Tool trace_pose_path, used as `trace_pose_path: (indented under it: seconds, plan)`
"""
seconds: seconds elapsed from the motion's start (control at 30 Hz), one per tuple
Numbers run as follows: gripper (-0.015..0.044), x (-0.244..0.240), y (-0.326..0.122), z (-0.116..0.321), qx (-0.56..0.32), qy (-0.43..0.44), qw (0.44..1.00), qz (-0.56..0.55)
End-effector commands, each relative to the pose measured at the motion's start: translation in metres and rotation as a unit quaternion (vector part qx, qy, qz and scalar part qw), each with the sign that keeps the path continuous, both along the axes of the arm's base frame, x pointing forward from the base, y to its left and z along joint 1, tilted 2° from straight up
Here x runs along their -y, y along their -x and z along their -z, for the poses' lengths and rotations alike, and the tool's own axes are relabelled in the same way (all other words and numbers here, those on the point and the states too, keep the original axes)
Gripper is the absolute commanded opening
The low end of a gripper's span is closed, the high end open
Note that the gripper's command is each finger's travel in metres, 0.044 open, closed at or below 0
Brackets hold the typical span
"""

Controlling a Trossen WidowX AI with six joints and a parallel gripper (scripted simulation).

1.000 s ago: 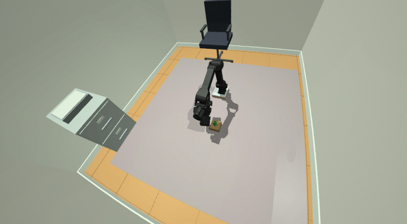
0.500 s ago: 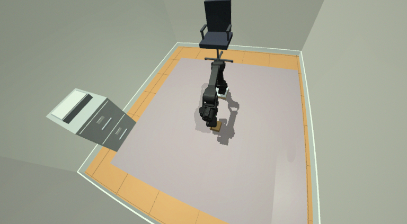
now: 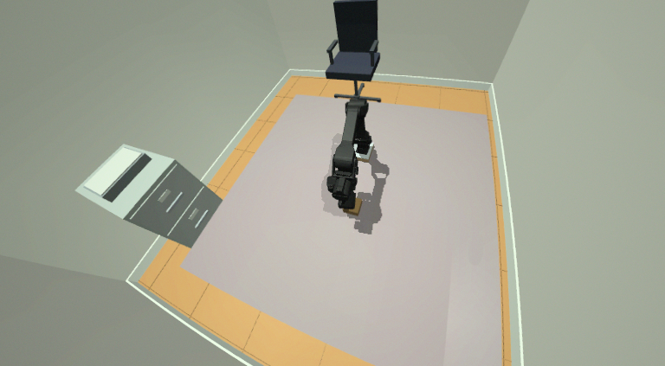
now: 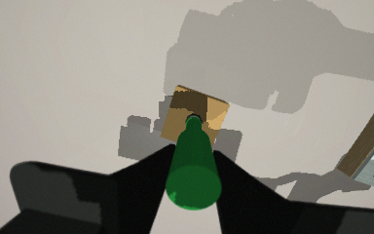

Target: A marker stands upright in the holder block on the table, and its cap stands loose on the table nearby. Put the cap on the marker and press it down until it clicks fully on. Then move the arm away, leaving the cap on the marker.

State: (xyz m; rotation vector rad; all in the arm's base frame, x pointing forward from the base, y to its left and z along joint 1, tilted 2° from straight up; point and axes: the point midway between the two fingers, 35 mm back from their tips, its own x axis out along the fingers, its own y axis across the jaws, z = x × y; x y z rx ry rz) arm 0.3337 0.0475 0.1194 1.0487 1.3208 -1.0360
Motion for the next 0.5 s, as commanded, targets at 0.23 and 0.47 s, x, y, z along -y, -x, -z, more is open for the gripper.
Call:
trace_pose_path:
  seconds: [0.23, 0.47]
  plan:
    - [0.0, -0.001, -0.001, 0.019, 0.0, -0.002, 1.0, 0.002]
    - [0.0, -0.002, -0.001, 0.03, 0.0, -0.002, 1.0, 0.002]
